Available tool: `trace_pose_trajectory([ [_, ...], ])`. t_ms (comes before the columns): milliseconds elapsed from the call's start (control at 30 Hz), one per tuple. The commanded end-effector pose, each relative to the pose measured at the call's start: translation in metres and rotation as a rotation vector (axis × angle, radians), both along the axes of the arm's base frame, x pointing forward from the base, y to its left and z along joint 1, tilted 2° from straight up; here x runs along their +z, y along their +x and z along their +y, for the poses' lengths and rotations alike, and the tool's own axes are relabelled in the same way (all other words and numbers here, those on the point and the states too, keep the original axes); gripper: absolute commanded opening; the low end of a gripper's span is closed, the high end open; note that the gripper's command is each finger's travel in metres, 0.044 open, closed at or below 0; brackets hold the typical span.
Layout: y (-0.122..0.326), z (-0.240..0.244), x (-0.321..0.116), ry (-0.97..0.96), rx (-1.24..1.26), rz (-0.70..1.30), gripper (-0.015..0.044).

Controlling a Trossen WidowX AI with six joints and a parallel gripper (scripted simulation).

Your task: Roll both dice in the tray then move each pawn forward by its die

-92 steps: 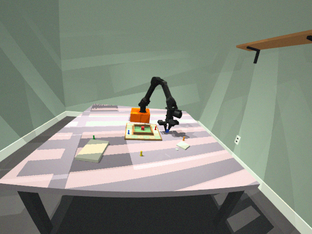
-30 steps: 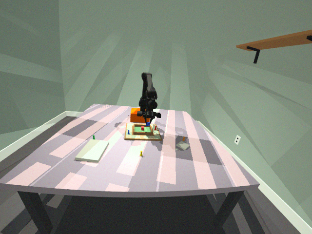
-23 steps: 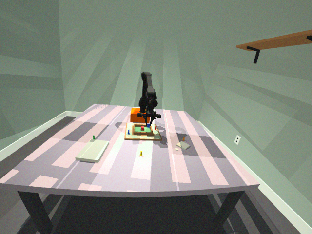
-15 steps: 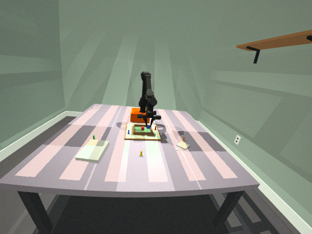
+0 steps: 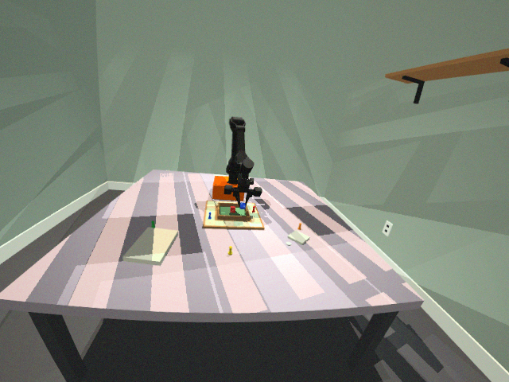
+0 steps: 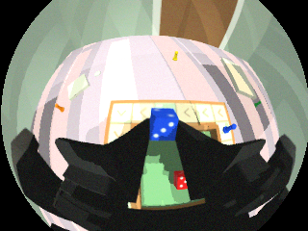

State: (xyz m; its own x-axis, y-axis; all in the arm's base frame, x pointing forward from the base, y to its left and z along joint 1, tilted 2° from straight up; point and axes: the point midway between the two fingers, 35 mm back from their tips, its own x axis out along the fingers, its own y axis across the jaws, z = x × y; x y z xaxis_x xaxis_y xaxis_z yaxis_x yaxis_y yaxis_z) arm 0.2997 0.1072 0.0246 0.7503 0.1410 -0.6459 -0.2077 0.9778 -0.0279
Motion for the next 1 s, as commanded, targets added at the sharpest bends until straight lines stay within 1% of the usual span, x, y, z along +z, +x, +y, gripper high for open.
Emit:
trace_pose_trajectory([
  [0,-0.01,-0.004,0.017,0.003,-0.003,-0.019,0.0],
  [133,-0.028,-0.011,0.033,0.002,-0.003,-0.017,0.0],
  [200,-0.033,-0.012,0.034,0.002,-0.003,-0.017,0.0],
  [733,-0.031,-0.011,0.034,0.003,0.003,-0.017,0.0],
  [967,-0.031,-0.011,0.034,0.003,0.003,-0.017,0.0184],
])
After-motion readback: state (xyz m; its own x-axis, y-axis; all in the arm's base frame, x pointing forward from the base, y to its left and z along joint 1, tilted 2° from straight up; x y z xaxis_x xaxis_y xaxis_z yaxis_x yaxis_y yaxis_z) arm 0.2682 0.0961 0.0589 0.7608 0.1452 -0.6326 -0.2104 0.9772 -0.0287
